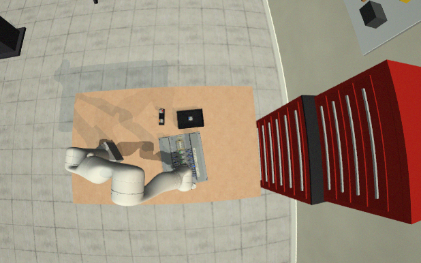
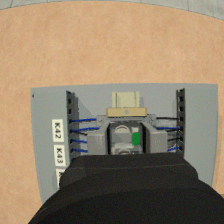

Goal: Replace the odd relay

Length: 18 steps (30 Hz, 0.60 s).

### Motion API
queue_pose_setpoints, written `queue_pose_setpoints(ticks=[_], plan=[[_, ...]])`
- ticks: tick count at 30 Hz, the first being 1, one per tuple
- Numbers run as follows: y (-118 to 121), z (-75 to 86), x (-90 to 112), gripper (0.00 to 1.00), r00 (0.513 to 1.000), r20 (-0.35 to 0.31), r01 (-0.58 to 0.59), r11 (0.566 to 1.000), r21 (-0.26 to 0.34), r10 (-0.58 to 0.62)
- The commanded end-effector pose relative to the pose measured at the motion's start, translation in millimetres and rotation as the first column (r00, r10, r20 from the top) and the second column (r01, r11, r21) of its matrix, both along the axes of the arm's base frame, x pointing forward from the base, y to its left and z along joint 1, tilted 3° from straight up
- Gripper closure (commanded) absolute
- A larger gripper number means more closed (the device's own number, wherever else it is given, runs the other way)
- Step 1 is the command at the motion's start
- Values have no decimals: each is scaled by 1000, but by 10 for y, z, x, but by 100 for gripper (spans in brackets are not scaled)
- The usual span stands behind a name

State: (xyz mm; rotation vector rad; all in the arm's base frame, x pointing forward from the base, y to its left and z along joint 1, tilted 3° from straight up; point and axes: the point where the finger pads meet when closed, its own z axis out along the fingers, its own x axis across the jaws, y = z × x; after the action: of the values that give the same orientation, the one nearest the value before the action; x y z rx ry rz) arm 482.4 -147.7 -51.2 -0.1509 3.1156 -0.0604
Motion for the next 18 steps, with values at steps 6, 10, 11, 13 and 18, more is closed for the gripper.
queue_pose_setpoints(ticks=[6, 10, 11, 13, 18], plan=[[-9, -110, -7, 100, 1000, 1, 13, 1000, -2, -13], [-8, -94, 1, 100, 1000, 2, 2, 1000, -1, -2], [-9, -103, -1, 100, 1000, 2, 3, 1000, -1, -3], [-9, -120, -4, 100, 1000, 1, 5, 1000, -1, -5], [-10, -164, -11, 100, 1000, 1, 9, 1000, -1, -9]])
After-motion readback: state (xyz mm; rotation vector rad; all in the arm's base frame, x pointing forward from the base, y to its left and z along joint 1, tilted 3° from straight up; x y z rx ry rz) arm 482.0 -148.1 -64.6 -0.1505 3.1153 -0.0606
